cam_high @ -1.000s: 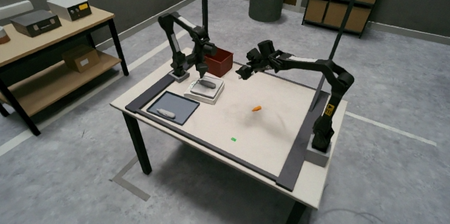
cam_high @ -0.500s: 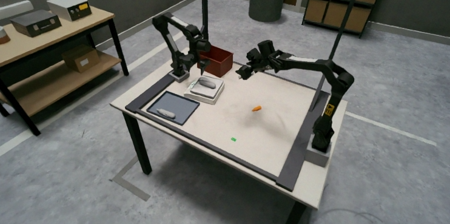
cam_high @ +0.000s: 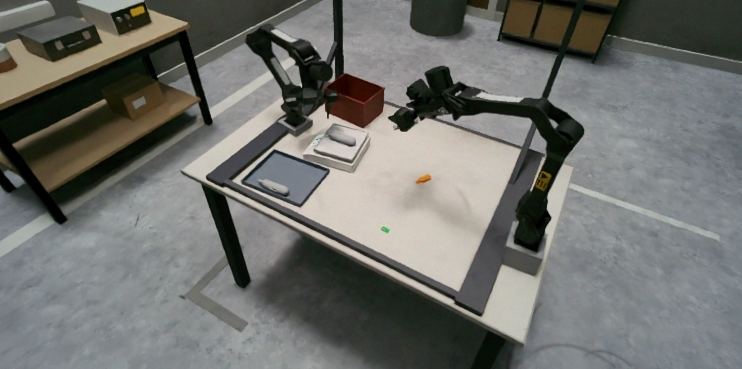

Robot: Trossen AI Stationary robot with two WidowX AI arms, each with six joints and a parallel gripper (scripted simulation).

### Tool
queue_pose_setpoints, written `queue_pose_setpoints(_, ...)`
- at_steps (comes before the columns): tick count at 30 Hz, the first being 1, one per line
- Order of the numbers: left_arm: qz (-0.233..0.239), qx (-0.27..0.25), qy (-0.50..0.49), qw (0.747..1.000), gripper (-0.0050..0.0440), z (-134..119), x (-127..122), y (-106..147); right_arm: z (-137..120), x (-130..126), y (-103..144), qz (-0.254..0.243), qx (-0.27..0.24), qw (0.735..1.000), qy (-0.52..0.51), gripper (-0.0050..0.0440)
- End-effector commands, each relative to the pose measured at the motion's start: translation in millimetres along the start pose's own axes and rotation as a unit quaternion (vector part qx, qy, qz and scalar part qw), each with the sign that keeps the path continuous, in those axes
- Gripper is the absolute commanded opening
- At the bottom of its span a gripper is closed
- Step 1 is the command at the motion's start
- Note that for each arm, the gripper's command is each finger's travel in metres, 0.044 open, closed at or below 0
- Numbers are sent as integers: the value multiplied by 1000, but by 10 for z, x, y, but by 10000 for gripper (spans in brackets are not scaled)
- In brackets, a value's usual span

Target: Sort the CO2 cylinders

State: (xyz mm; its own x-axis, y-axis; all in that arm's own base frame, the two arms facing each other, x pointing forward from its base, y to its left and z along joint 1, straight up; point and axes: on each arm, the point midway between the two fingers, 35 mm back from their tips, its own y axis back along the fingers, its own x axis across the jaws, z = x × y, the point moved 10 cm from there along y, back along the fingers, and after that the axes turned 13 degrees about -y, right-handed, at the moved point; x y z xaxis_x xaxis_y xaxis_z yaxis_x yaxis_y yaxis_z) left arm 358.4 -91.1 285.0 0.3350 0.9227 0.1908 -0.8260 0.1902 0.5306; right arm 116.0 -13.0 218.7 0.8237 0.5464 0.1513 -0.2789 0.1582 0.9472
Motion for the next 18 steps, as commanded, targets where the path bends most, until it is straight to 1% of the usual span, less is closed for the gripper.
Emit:
queue_pose_setpoints(1,4,-15,1,1000,440,77,21,66,12,-82,21,20,6,997,70,440)
queue_pose_setpoints(6,4,-15,1,1000,440,77,21,66,5,-187,25,36,6,987,155,440)
queue_pose_setpoints(12,4,-15,1,1000,440,77,21,66,13,-263,36,51,3,966,252,440)
queue_pose_setpoints(18,4,-15,1,1000,440,77,21,66,22,-274,33,53,6,961,270,440)
